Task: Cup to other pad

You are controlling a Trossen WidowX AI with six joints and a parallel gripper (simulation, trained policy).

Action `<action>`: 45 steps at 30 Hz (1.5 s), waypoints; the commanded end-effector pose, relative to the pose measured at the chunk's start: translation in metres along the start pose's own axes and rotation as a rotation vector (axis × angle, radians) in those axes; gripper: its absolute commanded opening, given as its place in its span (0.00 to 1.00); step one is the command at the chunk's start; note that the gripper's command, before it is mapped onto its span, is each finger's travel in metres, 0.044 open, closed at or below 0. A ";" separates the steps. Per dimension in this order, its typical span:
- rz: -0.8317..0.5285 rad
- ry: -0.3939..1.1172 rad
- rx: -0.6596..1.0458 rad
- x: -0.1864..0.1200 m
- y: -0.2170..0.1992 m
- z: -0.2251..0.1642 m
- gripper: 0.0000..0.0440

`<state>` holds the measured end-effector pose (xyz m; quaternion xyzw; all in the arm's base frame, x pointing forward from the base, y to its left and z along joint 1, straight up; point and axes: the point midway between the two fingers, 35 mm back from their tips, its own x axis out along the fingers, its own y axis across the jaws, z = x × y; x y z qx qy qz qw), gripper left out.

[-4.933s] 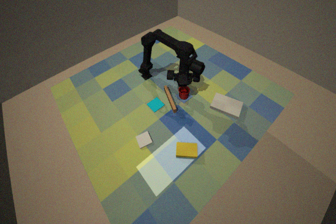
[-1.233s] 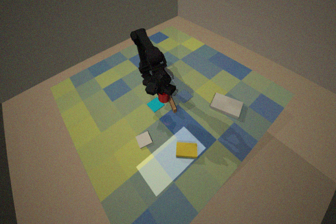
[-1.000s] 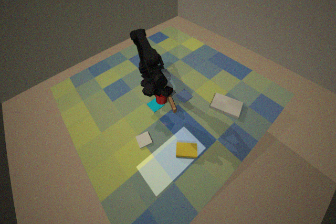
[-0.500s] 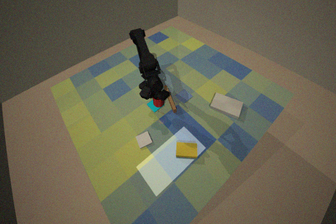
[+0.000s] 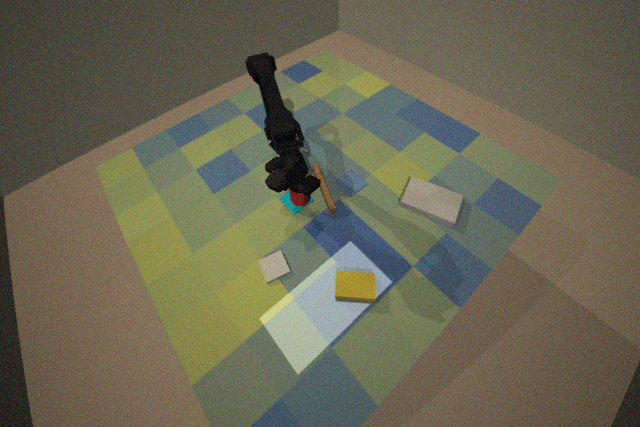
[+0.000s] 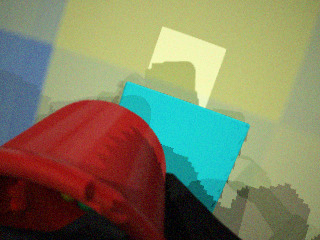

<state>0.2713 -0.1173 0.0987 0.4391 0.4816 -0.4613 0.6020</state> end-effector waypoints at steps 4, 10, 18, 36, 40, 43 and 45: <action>-0.012 0.015 0.018 0.016 -0.012 -0.010 0.01; -0.032 0.022 0.031 0.026 -0.023 -0.017 0.04; -0.026 0.007 0.062 0.031 -0.031 -0.014 0.20; 0.109 -0.033 0.084 0.007 -0.033 -0.009 0.47; 0.131 -0.041 0.089 0.001 -0.035 -0.009 0.53; 0.147 -0.046 0.096 -0.004 -0.036 -0.009 0.58; 0.157 -0.051 0.101 -0.008 -0.037 -0.008 0.61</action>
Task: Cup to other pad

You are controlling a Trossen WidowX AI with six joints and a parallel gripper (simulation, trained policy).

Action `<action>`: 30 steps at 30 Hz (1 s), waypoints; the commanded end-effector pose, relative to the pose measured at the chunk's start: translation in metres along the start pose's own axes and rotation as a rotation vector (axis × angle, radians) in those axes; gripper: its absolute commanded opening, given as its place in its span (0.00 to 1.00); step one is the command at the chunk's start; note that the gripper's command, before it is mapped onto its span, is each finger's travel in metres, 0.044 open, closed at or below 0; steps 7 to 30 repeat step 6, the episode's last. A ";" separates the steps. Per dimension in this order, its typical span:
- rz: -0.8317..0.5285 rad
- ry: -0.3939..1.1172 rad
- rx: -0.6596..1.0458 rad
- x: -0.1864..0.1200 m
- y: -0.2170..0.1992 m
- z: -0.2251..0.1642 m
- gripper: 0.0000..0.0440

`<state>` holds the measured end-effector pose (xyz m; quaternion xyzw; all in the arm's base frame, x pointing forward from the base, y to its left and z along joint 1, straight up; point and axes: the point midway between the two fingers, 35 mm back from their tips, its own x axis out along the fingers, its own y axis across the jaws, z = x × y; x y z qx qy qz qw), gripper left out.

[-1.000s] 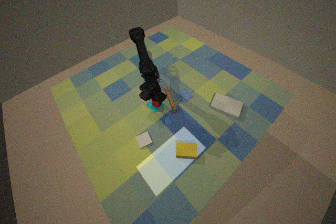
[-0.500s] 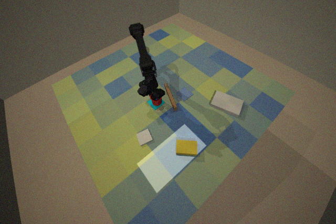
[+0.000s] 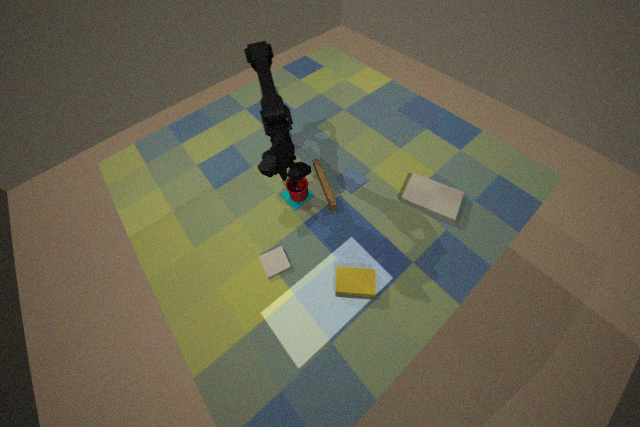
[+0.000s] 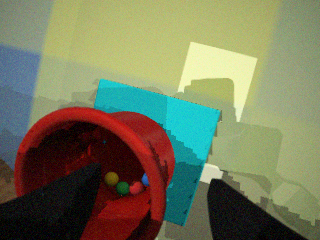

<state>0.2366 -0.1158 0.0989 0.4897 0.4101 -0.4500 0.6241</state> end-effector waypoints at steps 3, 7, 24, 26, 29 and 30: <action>0.028 -0.008 0.013 -0.011 -0.003 0.002 0.64; 0.048 -0.021 0.018 -0.019 -0.003 0.005 0.68; 0.048 -0.021 0.018 -0.019 -0.003 0.005 0.68; 0.048 -0.021 0.018 -0.019 -0.003 0.005 0.68; 0.048 -0.021 0.018 -0.019 -0.003 0.005 0.68; 0.048 -0.021 0.018 -0.019 -0.003 0.005 0.68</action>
